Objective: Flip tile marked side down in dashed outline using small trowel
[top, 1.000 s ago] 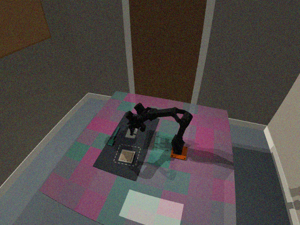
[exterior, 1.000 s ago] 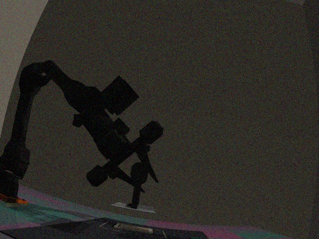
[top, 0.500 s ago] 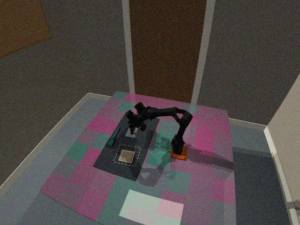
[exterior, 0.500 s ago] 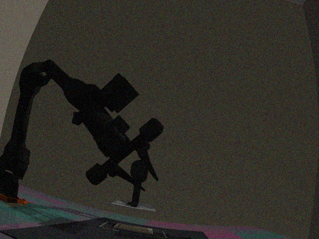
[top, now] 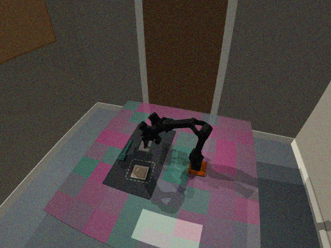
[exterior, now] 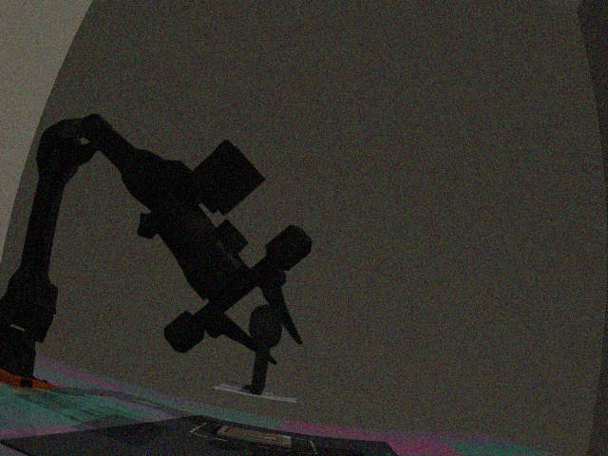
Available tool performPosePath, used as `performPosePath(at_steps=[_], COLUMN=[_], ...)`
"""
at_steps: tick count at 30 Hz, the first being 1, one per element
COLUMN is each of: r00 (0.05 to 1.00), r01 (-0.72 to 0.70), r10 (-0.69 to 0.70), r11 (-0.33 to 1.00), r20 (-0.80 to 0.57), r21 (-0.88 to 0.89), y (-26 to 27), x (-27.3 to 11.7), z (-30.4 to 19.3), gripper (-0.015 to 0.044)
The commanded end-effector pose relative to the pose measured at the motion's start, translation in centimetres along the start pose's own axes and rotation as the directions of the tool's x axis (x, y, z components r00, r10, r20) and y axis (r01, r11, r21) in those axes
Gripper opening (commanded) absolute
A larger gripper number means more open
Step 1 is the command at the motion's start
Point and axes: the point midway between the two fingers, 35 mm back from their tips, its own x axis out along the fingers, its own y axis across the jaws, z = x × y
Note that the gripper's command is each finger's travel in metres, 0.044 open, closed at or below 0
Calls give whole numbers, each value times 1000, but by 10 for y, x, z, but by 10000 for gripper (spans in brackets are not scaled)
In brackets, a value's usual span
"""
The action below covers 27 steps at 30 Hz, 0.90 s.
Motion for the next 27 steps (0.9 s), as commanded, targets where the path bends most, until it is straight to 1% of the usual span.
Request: performPosePath(at_steps=[1, 15, 27], r00=[1000, 1000, 1000], r01=[-16, -16, 10], r10=[16, 16, -10], r11=[1000, 1000, 1000], r20=[-1, -1, 14], r21=[-11, -11, 17], y=[6, 6, -1], x=[-2, -2, 2], z=[0, 0, 3], gripper=[0, 0, 0])
